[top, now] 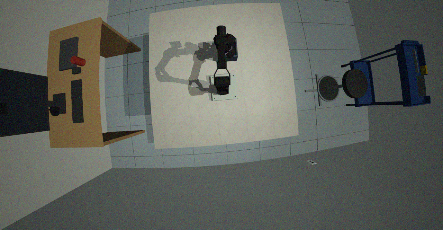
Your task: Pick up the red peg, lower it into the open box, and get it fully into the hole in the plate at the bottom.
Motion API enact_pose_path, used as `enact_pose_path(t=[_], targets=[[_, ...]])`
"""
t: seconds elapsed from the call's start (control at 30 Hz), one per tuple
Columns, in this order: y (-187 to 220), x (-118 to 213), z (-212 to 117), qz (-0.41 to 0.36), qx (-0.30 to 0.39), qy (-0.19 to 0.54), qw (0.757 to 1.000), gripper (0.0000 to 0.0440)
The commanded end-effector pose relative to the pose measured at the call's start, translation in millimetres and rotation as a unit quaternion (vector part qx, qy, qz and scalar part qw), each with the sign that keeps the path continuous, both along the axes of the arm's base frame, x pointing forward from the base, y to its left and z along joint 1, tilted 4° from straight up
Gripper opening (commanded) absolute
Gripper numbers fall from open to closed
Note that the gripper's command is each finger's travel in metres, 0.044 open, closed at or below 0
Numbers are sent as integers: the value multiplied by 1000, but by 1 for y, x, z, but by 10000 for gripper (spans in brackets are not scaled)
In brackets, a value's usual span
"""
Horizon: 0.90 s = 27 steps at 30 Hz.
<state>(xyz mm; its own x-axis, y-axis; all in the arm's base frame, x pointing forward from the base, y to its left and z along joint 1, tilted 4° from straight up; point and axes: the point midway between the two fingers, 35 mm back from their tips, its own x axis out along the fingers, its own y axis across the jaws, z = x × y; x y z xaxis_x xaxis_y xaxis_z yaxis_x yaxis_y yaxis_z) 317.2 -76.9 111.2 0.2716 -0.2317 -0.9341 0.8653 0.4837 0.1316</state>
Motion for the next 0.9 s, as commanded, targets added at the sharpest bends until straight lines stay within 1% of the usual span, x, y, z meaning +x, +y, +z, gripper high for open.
enact_pose_path(t=[0.0,0.2,0.27,0.33,0.47,0.5,0.63,0.7,0.77,0.87], targets=[[-7,6,-7,-3,7,4,1000,8],[-13,11,-24,-5,17,17,1000,7],[-14,12,-31,-3,19,24,1000,13],[-16,13,-38,0,20,32,999,42],[-20,15,-47,9,19,46,999,136],[-21,14,-49,13,18,52,998,147],[-24,20,-50,17,15,60,998,154],[-28,26,-48,19,12,57,998,170],[-32,32,-47,22,8,54,998,205],[-38,40,-46,26,3,51,998,276]])
